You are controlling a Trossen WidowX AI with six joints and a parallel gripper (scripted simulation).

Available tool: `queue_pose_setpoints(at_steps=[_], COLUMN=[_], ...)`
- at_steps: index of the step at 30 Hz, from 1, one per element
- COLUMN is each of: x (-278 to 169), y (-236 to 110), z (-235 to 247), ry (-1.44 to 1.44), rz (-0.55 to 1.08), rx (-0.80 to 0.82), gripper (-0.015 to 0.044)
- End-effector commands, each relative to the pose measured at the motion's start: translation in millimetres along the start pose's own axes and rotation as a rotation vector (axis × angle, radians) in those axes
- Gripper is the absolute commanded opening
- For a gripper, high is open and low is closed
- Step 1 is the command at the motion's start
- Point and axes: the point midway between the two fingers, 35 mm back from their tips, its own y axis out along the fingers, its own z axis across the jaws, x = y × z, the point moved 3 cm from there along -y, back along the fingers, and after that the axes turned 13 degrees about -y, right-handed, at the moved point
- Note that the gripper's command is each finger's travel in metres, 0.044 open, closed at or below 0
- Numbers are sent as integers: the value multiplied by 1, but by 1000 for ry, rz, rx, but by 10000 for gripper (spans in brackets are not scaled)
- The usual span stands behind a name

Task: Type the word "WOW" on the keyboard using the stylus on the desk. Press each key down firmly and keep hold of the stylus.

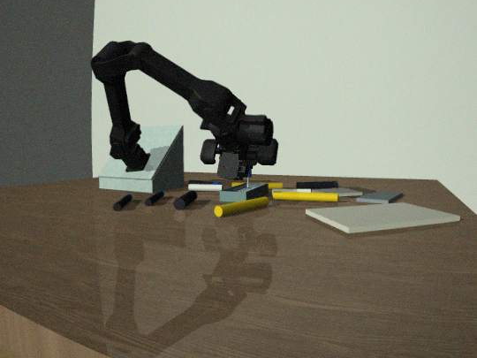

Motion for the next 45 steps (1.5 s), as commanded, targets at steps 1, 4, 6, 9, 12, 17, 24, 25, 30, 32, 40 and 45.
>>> queue_pose_setpoints(at_steps=[1, 4, 6, 9, 12, 17, 24, 25, 30, 32, 40, 45], x=[2, 3, 4, 5, 2, 2, -21, -25, -29, -29, -27, -26], y=[2, 3, 3, 4, 3, 3, -11, -14, -16, -16, -14, -17], z=[-1, -1, -1, -1, -1, -1, 5, 6, 7, 7, 6, 8], ry=[-2, -2, -2, -2, -2, -2, -2, -2, -2, -2, -4, -4], rz=[-1, -1, -1, -2, -1, -1, -1, 0, 0, 0, -4, -3], rx=[-4, -4, -4, -4, -4, -4, -3, -3, -3, -3, -7, -7], gripper=[81, 81, 81, 81, 81, 81, 81, 81, 81, 81, 78, 0])
